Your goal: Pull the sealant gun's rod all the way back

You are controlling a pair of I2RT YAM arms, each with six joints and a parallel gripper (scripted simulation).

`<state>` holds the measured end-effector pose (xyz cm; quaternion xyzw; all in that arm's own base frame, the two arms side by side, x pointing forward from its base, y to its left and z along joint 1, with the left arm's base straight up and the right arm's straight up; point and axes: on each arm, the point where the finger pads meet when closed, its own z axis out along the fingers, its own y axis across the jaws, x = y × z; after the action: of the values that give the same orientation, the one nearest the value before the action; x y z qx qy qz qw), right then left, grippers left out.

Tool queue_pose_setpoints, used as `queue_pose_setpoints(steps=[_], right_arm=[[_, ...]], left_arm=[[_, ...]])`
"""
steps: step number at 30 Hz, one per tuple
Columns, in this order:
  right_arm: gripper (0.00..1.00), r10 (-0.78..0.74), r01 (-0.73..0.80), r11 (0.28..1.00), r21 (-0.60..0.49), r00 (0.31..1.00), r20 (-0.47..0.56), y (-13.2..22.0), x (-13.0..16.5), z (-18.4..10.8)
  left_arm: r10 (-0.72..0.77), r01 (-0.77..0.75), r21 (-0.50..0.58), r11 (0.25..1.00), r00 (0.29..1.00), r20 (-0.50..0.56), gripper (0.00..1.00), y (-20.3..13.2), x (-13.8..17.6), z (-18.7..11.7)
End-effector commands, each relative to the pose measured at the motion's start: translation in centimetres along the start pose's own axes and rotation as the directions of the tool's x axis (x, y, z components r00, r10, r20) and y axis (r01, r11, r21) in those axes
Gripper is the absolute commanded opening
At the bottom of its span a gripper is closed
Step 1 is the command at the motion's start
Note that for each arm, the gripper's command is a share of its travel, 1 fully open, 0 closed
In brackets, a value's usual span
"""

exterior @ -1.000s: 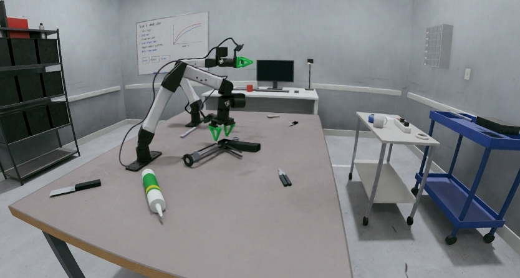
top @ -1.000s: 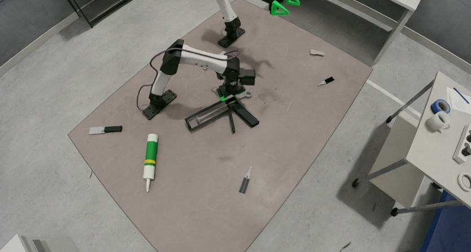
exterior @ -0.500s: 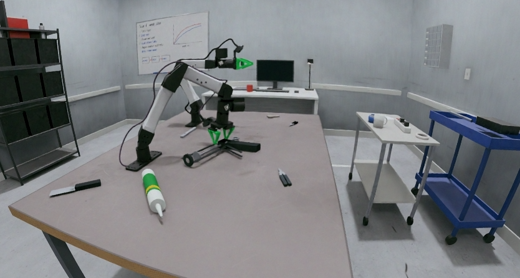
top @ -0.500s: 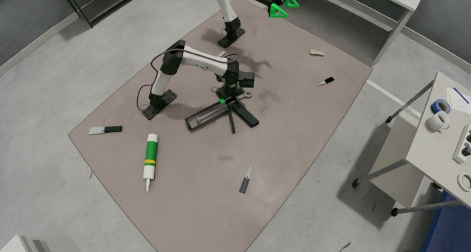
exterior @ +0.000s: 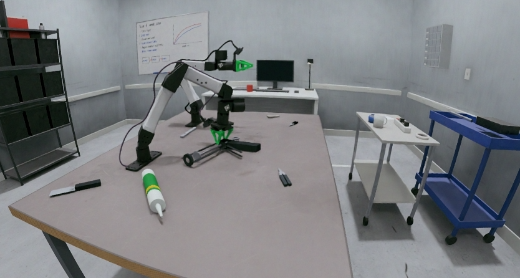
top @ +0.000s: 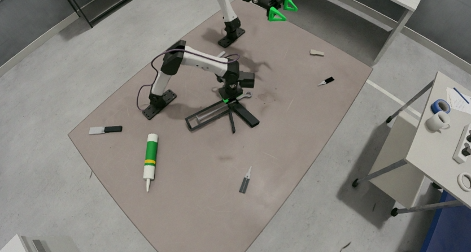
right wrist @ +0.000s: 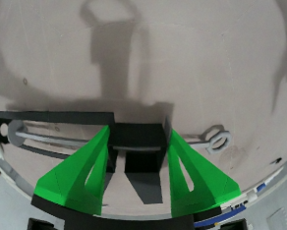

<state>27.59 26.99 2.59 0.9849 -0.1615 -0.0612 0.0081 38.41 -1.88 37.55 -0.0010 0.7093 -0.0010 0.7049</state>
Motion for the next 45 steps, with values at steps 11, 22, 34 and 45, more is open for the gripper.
queue_pose_setpoints(steps=[11, 22, 34, 45], right_arm=[[0.52, -0.009, 0.009, 1.0, -0.028, 1.0, 0.002, 0.3, 0.1, 1.3], [0.52, -0.009, 0.009, 1.0, 0.001, 1.0, -0.005, -0.1, 0.0, 0.0], [0.52, -0.009, 0.009, 1.0, 0.001, 1.0, -0.005, -0.1, 0.0, 0.0], [0.52, -0.009, 0.009, 1.0, 0.001, 1.0, -0.005, -0.1, 0.0, 0.0]], left_arm=[[-0.093, 0.108, 0.126, 0.986, 0.988, -0.122, 0.62, -3.3, 2.7, 0.3], [-0.286, 0.469, 0.15, 0.871, 0.73, -0.621, 0.62, -10.2, 11.4, 0.5], [-0.495, 0.574, -0.277, 0.771, 0.266, -0.827, 0.62, -13.5, 18.7, -0.6], [-0.719, 0.414, -0.68, 0.605, -0.083, -0.69, 0.62, -16.4, 23.8, -0.6]])
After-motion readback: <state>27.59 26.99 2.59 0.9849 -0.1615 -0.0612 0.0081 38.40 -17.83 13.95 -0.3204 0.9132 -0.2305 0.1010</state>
